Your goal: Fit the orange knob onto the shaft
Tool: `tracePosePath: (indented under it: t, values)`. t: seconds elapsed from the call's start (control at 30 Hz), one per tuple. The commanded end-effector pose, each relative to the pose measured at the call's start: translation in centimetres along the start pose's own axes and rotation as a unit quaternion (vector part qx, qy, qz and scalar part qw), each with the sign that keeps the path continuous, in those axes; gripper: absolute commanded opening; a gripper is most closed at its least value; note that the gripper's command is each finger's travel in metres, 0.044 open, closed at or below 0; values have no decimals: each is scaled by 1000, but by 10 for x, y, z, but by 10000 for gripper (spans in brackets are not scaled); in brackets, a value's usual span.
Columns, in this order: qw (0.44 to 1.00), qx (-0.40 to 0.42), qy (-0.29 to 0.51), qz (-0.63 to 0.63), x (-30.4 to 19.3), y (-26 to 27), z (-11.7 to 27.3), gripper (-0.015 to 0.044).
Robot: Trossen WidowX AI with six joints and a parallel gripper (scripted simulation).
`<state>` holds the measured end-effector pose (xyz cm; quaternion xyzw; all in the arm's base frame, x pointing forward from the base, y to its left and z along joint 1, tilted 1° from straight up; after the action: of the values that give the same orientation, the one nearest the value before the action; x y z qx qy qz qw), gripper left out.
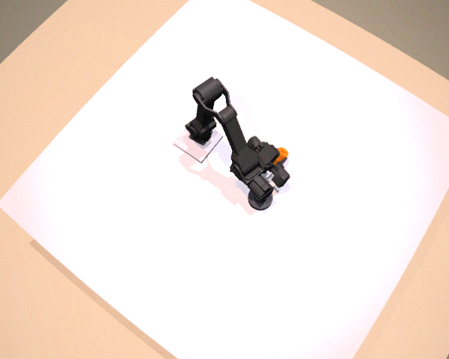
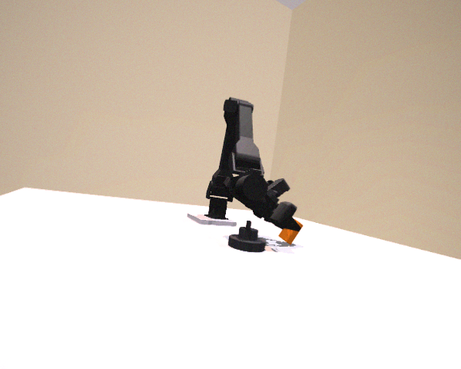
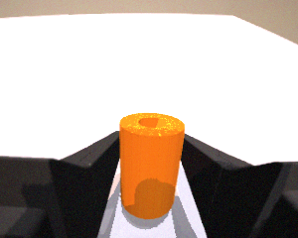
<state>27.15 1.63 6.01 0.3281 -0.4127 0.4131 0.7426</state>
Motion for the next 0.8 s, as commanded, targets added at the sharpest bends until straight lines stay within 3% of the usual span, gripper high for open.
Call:
tracePosePath:
  t: [0.0, 0.5, 0.6, 0.77]
  values:
    - [1000, 2, -5, -1, -1, 1, 1, 179]
    - [1000, 1, 0, -1, -5, 0, 11, 179]
    - [1000, 1, 1, -3, -5, 1, 9, 258]
    - [1000, 1, 1, -3, -5, 1, 9, 260]
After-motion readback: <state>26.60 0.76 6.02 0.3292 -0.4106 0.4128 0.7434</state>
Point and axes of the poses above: the point midway between the two fingers, 35 mm back from their tips, its own z axis back along the fingers, its own y axis across the jaws, x = y × z, the point moved 3 cm from there along z, back along the fingers, and after that the axes turned 10 degrees about -z, right-handed, at the moved point
